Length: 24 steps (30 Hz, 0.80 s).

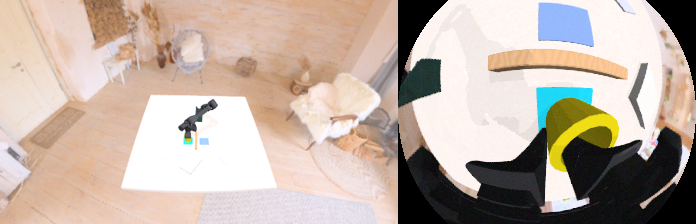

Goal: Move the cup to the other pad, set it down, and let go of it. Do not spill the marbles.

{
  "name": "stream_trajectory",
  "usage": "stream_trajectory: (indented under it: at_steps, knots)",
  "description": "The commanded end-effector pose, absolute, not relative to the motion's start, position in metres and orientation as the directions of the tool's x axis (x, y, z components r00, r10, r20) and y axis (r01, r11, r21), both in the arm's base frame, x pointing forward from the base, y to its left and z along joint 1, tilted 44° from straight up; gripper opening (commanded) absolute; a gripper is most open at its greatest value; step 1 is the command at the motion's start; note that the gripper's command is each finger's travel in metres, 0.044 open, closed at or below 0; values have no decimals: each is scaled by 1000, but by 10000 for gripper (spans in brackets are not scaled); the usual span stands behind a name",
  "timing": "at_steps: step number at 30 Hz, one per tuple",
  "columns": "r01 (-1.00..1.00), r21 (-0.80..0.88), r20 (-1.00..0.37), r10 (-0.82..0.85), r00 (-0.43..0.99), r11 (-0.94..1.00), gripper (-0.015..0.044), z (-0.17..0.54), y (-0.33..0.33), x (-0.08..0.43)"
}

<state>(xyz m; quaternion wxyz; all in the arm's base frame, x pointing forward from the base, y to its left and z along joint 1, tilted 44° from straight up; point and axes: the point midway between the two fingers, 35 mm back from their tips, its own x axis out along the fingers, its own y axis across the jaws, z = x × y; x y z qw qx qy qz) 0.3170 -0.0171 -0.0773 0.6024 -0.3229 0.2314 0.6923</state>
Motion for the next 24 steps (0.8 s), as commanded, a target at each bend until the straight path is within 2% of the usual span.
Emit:
stream_trajectory:
  at_steps: [1,2,24]
  knots:
    - [-983,-69,-726,685,-66,-168,131,-77,-17,317]
    - [-983,-69,-726,685,-66,-168,147,-77,-17,317]
    - [-984,-66,-726,685,-66,-166,147,-61,-34,320]
